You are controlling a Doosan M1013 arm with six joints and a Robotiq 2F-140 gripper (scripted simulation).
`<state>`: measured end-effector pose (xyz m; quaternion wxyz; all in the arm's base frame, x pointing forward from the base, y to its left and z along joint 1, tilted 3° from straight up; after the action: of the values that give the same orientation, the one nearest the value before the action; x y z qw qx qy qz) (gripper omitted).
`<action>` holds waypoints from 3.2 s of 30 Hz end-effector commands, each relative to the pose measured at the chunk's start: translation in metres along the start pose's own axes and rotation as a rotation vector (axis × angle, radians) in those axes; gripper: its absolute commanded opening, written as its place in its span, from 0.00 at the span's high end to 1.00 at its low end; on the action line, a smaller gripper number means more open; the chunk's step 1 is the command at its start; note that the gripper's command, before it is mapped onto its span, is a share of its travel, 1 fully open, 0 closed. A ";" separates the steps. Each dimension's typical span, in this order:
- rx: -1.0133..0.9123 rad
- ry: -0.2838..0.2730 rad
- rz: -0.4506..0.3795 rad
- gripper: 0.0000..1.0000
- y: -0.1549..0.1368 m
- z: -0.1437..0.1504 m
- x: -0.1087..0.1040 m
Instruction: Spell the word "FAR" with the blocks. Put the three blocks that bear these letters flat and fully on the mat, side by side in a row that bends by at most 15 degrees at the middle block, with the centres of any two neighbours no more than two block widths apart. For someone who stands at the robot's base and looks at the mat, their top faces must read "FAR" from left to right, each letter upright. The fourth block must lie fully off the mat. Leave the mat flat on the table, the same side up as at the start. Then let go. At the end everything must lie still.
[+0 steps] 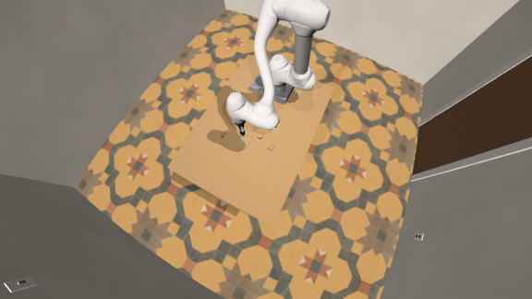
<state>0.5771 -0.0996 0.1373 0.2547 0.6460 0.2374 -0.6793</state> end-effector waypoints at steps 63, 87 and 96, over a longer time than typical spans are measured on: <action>-2.205 0.010 -0.003 0.87 0.004 -0.026 0.001; -2.350 0.011 -0.003 0.87 0.004 -0.028 0.001; -2.350 0.011 -0.003 0.87 0.004 -0.028 0.006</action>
<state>0.5989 -0.0860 0.1345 0.6931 0.0166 0.7194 -0.0426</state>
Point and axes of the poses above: the point where the finger pads meet when closed, its own x axis out along the fingers, its own z axis across the jaws, y = z × x, the point moved 7 cm from there along -x, back along the fingers, and after that the axes turned 8 degrees about -x, right-handed, at the moved point
